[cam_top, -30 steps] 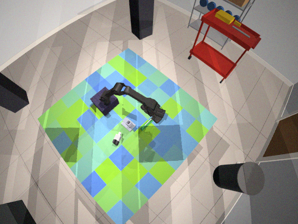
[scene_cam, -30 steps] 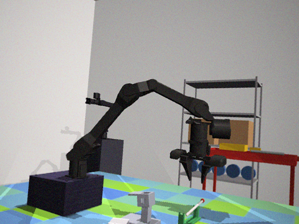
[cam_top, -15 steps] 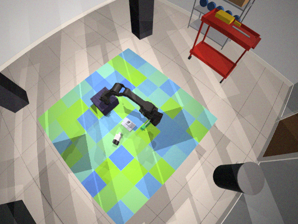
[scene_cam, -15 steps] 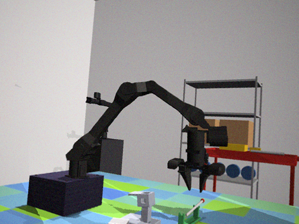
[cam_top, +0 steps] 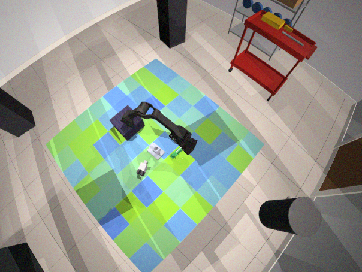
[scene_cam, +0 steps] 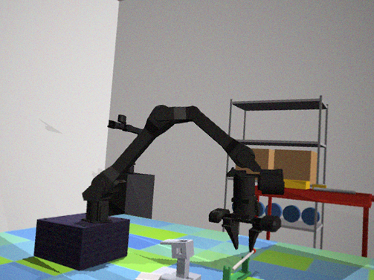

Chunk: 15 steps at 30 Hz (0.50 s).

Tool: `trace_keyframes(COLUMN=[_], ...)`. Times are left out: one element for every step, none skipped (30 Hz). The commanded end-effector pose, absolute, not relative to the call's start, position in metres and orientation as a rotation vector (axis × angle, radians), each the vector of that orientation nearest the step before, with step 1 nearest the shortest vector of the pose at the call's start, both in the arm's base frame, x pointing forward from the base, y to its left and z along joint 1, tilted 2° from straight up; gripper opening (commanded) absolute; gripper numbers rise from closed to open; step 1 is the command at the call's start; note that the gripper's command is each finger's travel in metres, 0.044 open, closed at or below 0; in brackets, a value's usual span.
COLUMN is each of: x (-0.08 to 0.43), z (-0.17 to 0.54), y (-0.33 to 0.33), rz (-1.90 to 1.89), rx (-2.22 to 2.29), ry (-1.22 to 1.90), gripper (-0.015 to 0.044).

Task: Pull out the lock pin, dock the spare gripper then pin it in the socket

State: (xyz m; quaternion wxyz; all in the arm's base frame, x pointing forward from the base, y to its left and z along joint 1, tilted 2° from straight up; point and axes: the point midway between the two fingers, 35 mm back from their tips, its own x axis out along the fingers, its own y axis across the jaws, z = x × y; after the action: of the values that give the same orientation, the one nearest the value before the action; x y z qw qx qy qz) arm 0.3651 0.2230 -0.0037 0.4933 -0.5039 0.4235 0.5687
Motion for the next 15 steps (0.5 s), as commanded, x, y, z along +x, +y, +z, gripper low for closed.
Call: trace_keyframes(x=[0.364, 0.364, 0.364, 0.364, 0.364, 0.364, 0.364, 0.364, 0.364, 0.364, 0.364, 0.364, 0.364, 0.364, 0.364], z=[-0.014, -0.015, -0.017, -0.018, -0.02, -0.022, -0.023, -0.025, -0.027, -0.028, -0.03, -0.032, -0.033, -0.035, -0.036], y=[0.222, 0.222, 0.222, 0.222, 0.223, 0.223, 0.223, 0.223, 0.223, 0.223, 0.223, 0.223, 0.223, 0.223, 0.223], rz=[1.383, 1.383, 1.383, 1.383, 1.383, 1.383, 1.383, 1.383, 1.383, 1.383, 1.383, 1.383, 1.383, 1.383, 1.383], rx=[-1.228, -1.228, -1.228, -1.228, -1.228, -1.228, -1.228, -1.228, -1.228, -1.228, -1.228, -1.228, -1.228, -1.228, -1.228], ry=[1.032, 1.032, 1.032, 1.032, 1.032, 1.032, 1.032, 1.032, 1.032, 1.032, 1.032, 1.032, 1.032, 1.032, 1.032], gripper=[0.018, 0.018, 0.018, 0.018, 0.018, 0.018, 0.018, 0.018, 0.018, 0.018, 0.018, 0.018, 0.018, 0.018, 0.018])
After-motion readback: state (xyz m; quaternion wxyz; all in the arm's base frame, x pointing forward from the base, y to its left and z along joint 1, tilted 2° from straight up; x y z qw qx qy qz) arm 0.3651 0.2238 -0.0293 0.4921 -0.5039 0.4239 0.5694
